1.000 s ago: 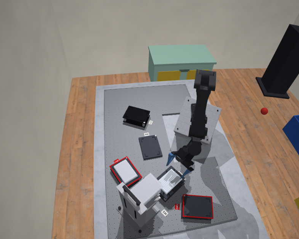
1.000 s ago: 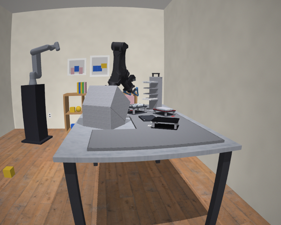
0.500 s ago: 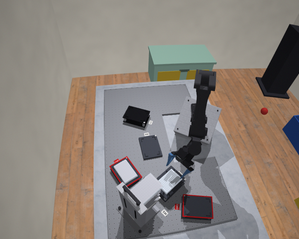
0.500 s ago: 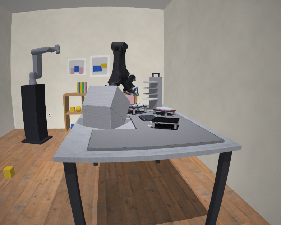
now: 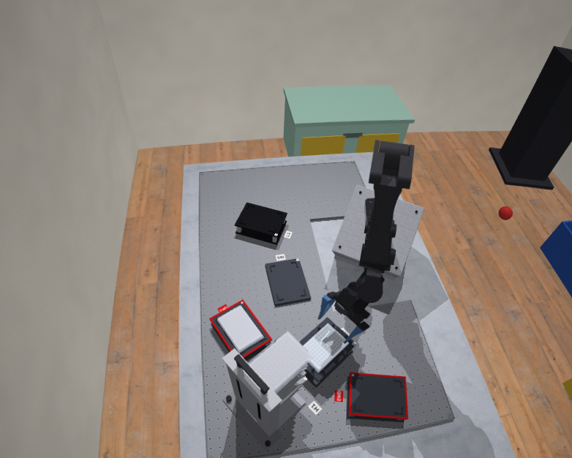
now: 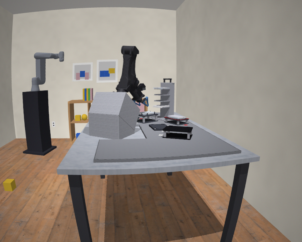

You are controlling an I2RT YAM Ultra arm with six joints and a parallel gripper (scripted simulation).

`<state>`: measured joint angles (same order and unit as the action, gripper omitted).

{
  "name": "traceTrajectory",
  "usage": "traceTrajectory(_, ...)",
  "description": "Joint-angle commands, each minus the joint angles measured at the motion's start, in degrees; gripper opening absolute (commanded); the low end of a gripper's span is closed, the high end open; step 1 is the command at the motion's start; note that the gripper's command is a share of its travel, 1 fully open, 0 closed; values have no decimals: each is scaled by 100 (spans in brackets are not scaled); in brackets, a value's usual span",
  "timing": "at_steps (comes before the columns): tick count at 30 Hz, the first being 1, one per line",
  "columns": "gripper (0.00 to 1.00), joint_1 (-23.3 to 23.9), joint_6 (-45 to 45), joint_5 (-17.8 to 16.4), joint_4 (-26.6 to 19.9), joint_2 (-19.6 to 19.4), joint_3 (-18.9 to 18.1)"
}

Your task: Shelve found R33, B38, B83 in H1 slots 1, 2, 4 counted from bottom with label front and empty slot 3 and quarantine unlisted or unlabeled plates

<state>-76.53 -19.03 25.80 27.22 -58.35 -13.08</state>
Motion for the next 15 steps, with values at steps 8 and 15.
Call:
traceTrajectory(8,100,118,43,-71,1402,-992,87)
traceTrajectory(15,100,108,39,-52,1360,-853,68)
